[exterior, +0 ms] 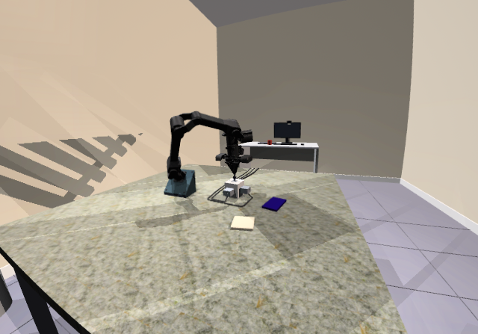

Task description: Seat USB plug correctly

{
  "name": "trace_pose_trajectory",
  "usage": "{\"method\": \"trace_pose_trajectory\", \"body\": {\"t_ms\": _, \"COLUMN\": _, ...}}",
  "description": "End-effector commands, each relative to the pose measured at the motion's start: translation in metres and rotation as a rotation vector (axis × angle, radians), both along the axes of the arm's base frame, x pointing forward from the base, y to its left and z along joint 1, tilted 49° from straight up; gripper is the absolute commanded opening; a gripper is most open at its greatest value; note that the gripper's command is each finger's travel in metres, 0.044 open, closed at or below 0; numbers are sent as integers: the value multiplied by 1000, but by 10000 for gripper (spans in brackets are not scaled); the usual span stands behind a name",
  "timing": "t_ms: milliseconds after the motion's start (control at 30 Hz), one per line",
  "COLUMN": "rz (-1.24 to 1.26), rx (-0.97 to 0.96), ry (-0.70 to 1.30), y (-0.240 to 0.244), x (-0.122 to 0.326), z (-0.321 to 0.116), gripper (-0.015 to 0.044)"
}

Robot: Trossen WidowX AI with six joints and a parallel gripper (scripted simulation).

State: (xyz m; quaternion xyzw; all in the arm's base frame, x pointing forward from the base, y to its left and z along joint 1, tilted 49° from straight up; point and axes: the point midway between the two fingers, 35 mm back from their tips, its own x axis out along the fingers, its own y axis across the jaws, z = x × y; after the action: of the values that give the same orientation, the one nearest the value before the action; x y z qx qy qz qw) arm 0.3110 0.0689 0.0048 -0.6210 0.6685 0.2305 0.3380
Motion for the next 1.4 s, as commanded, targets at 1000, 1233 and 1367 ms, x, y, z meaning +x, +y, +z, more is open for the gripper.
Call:
{"method": "trace_pose_trajectory", "body": {"t_ms": 1000, "rz": 3, "rx": 0, "ry": 4, "y": -4, "x": -1, "z": -3, "gripper": 0}}
{"method": "trace_pose_trajectory", "body": {"t_ms": 1233, "rz": 3, "rx": 0, "ry": 4, "y": -4, "x": -1, "z": -3, "gripper": 0}}
{"method": "trace_pose_trajectory", "body": {"t_ms": 1367, "rz": 3, "rx": 0, "ry": 4, "y": -5, "x": -1, "z": -4, "gripper": 0}}
